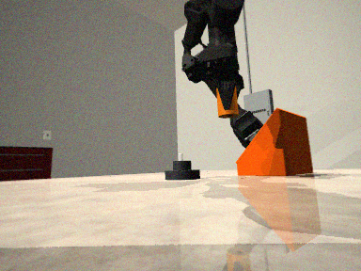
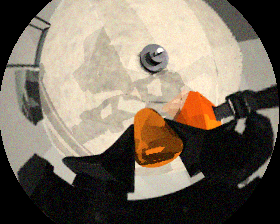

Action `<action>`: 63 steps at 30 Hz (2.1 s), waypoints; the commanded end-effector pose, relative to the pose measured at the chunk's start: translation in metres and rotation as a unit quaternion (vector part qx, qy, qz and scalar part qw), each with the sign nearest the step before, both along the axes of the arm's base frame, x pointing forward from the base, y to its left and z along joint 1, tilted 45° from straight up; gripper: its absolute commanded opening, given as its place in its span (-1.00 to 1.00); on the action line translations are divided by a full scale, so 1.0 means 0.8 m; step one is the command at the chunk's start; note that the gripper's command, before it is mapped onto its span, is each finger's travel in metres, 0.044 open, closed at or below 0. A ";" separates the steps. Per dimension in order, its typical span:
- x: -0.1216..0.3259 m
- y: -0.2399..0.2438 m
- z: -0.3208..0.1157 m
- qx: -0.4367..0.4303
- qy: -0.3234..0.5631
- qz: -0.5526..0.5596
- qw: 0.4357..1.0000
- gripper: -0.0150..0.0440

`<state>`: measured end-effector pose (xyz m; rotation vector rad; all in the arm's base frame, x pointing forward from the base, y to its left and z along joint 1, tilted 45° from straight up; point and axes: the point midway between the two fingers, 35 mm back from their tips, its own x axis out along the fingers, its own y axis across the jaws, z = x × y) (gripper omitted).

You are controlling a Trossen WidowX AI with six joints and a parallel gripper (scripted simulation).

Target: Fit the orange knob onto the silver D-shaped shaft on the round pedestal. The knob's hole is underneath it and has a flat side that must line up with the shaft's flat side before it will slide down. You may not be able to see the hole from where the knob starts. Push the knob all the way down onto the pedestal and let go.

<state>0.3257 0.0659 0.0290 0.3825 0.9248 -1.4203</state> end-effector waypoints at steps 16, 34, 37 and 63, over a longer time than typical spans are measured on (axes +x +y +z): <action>-0.001 -0.068 0.038 -0.002 -0.002 0.005 1.000 -0.49; -0.016 -0.132 0.070 -0.009 -0.001 0.003 1.000 -0.49; -0.020 -0.142 0.075 -0.011 0.000 0.002 1.000 -0.49; -0.028 -0.164 0.087 0.008 0.145 0.155 0.977 -0.49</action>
